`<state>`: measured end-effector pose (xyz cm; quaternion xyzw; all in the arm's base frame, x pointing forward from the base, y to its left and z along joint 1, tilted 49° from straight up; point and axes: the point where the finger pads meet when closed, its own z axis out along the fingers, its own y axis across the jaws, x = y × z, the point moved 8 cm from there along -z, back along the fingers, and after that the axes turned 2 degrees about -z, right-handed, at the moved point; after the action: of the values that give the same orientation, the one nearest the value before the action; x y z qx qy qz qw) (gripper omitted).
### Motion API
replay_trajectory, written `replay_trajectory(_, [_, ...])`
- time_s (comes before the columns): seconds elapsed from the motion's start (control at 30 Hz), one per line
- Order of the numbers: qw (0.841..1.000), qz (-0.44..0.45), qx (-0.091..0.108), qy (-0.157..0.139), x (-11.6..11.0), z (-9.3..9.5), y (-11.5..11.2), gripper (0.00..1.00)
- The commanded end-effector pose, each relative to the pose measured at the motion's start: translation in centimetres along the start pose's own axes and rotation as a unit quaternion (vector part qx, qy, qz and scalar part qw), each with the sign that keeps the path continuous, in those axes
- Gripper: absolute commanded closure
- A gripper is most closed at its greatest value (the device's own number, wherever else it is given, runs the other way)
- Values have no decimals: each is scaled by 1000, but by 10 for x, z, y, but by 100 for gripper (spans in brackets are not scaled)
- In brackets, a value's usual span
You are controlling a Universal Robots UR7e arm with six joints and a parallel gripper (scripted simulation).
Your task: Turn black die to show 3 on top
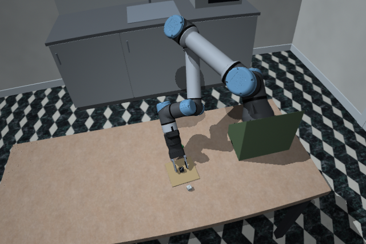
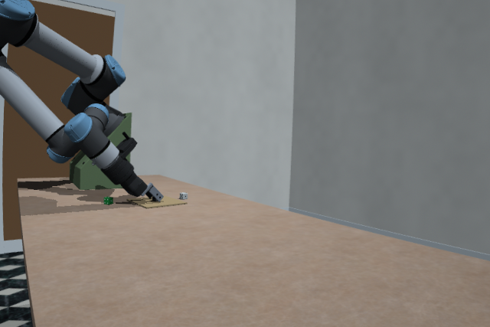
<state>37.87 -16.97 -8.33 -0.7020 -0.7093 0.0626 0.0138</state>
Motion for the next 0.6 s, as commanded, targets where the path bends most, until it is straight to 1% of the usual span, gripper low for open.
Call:
replay_trajectory(0.0, [1000, 0, 0, 0, 0, 0, 0, 0])
replay_trajectory(0.27, [1000, 0, 0, 0, 1, -1, 0, 0])
replay_trajectory(0.47, [1000, 0, 0, 0, 4, -4, 0, 0])
replay_trajectory(0.57, [1000, 0, 0, 0, 9, -9, 0, 0])
